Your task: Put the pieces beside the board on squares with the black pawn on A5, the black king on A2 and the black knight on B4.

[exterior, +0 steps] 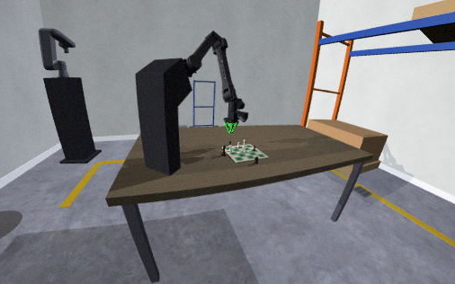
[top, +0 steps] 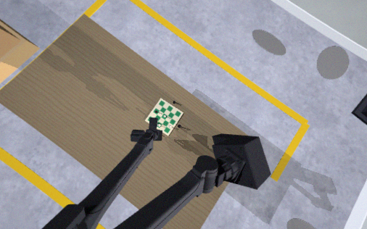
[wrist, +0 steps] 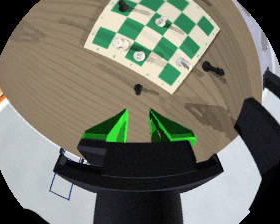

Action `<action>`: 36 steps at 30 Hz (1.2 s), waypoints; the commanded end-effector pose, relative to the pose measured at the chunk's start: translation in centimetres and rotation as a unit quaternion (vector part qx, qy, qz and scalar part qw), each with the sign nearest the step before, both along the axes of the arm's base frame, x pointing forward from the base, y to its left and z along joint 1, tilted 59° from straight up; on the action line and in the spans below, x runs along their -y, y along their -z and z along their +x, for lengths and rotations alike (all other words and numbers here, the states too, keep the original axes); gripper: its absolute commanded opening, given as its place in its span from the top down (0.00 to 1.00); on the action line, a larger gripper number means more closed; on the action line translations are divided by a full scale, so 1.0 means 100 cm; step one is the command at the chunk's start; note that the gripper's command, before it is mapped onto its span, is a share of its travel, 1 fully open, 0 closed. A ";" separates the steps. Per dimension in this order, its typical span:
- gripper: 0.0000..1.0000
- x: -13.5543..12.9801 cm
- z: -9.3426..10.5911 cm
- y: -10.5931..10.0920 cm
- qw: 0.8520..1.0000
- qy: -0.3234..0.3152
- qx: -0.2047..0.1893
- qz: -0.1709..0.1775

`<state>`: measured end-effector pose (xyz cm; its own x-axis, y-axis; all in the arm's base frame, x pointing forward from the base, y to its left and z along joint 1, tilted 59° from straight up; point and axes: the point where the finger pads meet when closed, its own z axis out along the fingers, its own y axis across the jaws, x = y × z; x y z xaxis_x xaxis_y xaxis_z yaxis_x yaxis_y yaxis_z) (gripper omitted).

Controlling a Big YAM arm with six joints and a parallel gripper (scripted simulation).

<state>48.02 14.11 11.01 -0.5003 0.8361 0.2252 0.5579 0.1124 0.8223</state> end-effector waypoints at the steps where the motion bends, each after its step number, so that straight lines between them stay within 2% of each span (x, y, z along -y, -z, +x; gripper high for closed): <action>1: 0.68 -0.002 0.000 -0.002 1.000 0.001 0.002 0.003; 21: 0.68 -0.003 0.000 0.000 1.000 0.001 0.001 0.003; 36: 0.68 -0.011 0.009 0.006 1.000 0.000 0.001 0.004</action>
